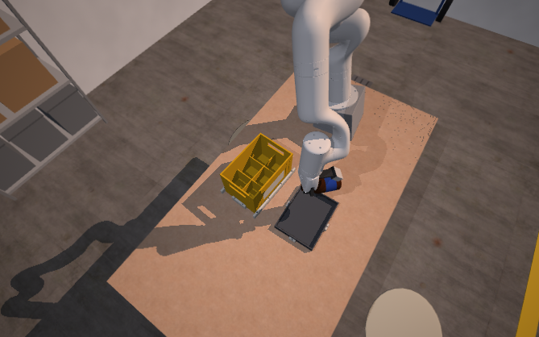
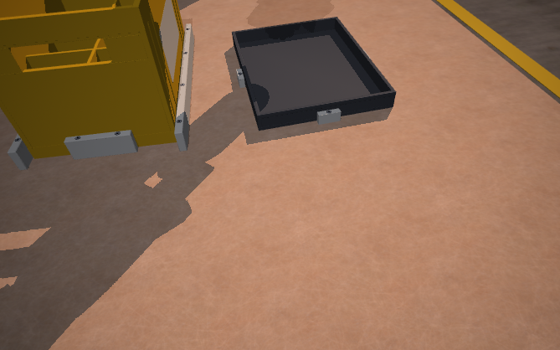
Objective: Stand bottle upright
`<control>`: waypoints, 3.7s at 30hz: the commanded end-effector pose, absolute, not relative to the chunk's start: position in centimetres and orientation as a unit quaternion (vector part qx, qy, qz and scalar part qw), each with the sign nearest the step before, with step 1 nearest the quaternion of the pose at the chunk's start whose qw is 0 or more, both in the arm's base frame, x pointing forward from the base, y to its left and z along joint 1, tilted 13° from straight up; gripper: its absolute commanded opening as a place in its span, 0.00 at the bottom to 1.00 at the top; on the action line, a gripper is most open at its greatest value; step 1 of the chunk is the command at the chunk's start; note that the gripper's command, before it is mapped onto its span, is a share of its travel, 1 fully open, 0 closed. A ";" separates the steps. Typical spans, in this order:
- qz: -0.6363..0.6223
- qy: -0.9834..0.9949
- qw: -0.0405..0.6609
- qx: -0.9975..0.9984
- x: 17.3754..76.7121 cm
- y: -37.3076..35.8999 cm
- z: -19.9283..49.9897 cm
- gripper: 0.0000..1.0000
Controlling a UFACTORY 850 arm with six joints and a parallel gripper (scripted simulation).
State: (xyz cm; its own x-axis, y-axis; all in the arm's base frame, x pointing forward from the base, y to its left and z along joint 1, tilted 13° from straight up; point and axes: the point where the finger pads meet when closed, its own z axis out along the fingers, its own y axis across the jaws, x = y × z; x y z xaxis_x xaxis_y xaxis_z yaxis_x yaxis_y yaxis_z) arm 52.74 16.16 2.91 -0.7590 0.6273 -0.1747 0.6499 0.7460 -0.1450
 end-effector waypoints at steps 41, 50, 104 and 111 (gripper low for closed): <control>-0.124 0.927 0.114 0.335 52.6 16.1 3.0 0.00; -0.127 0.925 0.135 0.332 52.7 16.3 3.1 0.00; -0.154 0.912 0.203 0.322 52.6 16.3 3.1 0.00; -0.156 0.910 0.214 0.320 52.6 16.3 3.2 0.00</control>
State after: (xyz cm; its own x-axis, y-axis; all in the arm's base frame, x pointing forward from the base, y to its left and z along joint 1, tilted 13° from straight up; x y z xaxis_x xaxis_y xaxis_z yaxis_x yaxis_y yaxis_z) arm 52.53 16.25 3.07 -0.7095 0.5208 -0.4747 0.6488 0.7456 -0.1518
